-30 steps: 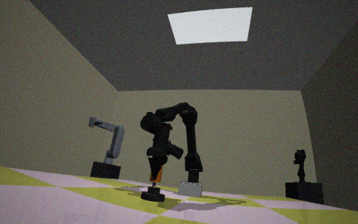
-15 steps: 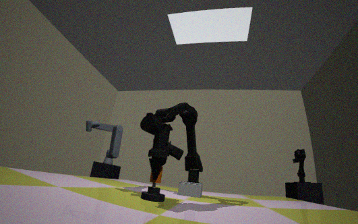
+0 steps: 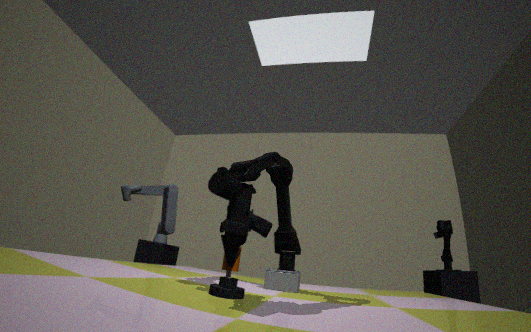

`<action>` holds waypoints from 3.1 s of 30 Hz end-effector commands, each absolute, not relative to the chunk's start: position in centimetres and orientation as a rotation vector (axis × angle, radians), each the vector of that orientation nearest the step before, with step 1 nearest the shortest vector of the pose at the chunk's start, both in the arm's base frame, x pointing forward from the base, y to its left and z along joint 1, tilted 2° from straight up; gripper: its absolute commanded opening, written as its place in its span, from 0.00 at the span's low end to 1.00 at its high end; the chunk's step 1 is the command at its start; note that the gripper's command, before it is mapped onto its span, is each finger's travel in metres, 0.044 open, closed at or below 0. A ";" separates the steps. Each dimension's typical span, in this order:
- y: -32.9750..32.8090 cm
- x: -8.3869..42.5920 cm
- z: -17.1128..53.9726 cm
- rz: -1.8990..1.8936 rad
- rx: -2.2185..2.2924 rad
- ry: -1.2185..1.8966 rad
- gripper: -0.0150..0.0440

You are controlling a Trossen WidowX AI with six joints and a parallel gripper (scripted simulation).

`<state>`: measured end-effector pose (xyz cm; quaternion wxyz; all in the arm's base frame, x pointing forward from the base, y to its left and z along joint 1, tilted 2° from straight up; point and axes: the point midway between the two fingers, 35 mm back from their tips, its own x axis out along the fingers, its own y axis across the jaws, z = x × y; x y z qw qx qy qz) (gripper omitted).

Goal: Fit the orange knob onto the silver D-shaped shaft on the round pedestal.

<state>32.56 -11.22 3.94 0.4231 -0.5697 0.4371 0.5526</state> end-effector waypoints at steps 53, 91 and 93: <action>-11.3 32.7 4.4 1.574 -1.616 0.936 0.25; -11.3 32.7 4.4 1.719 -1.758 0.793 0.25; -11.3 32.7 4.4 1.767 -1.805 0.740 0.25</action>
